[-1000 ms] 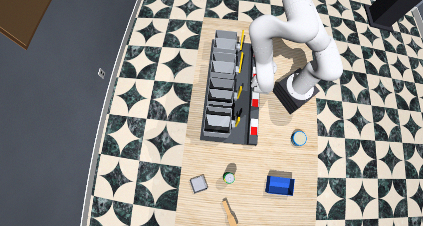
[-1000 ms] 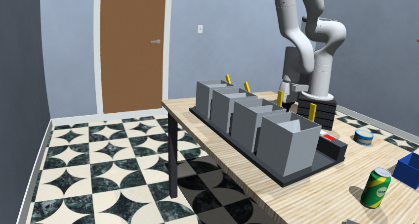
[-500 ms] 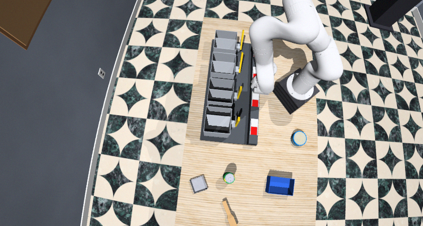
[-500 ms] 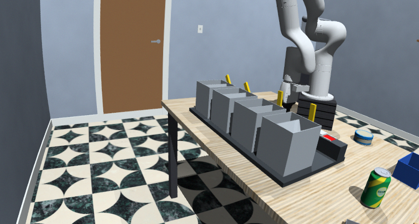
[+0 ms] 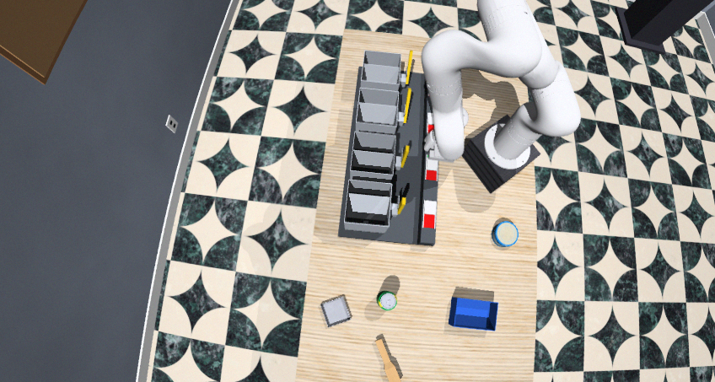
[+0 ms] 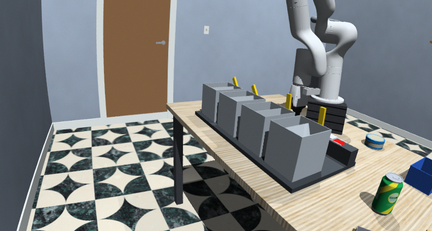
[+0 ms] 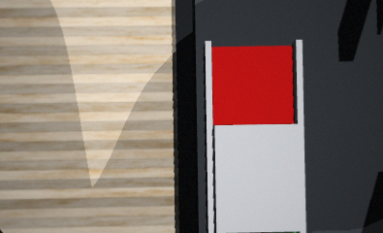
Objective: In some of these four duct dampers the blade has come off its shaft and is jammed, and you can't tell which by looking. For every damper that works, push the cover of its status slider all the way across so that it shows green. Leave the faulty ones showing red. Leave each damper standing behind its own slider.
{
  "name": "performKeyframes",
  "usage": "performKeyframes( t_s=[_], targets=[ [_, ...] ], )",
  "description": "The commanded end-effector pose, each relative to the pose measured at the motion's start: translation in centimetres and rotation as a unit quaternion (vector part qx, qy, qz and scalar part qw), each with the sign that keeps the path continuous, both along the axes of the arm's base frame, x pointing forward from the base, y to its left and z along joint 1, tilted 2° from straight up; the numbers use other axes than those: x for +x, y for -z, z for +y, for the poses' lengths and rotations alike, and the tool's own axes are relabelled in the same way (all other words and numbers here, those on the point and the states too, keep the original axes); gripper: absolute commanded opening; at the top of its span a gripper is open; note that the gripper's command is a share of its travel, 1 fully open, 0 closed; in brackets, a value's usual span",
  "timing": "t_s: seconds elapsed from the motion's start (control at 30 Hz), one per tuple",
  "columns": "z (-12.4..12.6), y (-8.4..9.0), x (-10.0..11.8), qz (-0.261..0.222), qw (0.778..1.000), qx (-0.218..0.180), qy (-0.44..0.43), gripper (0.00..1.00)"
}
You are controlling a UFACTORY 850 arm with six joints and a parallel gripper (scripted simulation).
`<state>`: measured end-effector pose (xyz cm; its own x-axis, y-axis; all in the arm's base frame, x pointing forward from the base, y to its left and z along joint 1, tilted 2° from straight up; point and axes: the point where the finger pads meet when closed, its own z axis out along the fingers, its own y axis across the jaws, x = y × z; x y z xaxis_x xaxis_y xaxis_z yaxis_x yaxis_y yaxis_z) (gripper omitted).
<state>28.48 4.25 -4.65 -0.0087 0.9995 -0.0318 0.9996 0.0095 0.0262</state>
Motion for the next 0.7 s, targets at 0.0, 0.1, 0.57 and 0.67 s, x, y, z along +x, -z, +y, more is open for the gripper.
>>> performKeyframes(
  t_s=[0.0,0.1,0.57,0.67],
  targets=[
    [0.3,0.0,0.0,0.000,1.000,0.000,0.000,0.00],
    [0.4,0.0,0.0,0.000,1.000,0.000,0.000,0.00],
    [1.2,0.0,0.0,0.000,1.000,0.000,0.000,0.00],
    [1.4,0.0,0.0,0.000,1.000,0.000,0.000,0.00]
  ],
)
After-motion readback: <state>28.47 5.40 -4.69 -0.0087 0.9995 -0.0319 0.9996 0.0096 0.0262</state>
